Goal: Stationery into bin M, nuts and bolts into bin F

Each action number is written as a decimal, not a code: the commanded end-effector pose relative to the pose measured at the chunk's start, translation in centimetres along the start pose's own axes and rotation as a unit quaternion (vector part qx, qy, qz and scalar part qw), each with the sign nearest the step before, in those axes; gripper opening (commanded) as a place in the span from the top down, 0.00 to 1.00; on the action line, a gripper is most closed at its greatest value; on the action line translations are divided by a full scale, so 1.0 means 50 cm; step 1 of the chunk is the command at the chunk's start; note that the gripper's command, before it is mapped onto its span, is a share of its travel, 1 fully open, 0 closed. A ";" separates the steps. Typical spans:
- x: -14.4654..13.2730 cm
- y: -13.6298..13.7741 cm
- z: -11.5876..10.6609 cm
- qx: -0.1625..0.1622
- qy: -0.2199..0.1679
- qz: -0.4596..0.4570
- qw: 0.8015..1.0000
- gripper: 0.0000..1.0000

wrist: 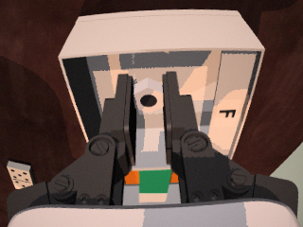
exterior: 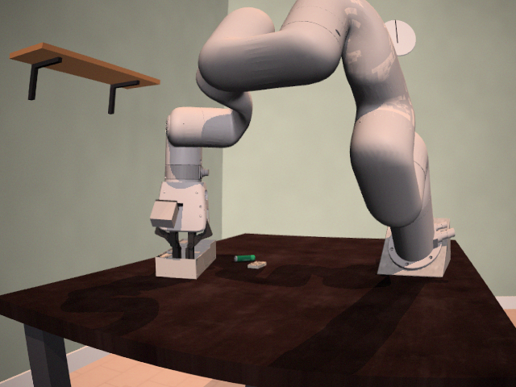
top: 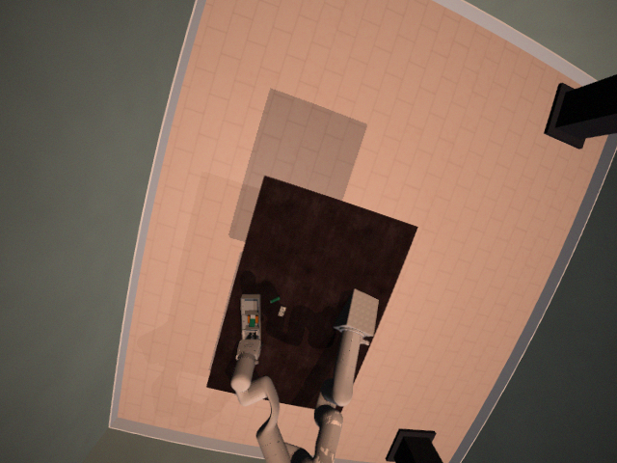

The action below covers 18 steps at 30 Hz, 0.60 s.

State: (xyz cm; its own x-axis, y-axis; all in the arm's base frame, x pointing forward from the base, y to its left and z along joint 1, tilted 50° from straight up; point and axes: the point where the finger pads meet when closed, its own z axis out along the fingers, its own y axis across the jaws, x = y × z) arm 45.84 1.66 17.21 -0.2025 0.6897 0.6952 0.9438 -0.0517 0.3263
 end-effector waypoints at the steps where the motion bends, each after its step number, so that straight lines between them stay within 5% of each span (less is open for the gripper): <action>1: -0.001 0.002 -0.002 -0.001 -0.001 -0.001 1.000 1.00; 8: -0.001 0.001 -0.002 -0.001 -0.001 -0.001 1.000 1.00; 9: -0.001 0.001 -0.002 -0.001 -0.001 -0.001 1.000 0.70; 18: -0.001 0.001 -0.002 -0.001 -0.001 -0.001 1.000 0.70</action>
State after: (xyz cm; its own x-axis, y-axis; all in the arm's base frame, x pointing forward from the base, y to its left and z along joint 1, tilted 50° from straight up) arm 45.83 1.64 17.16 -0.2026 0.6898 0.6951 0.9438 -0.0519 0.3266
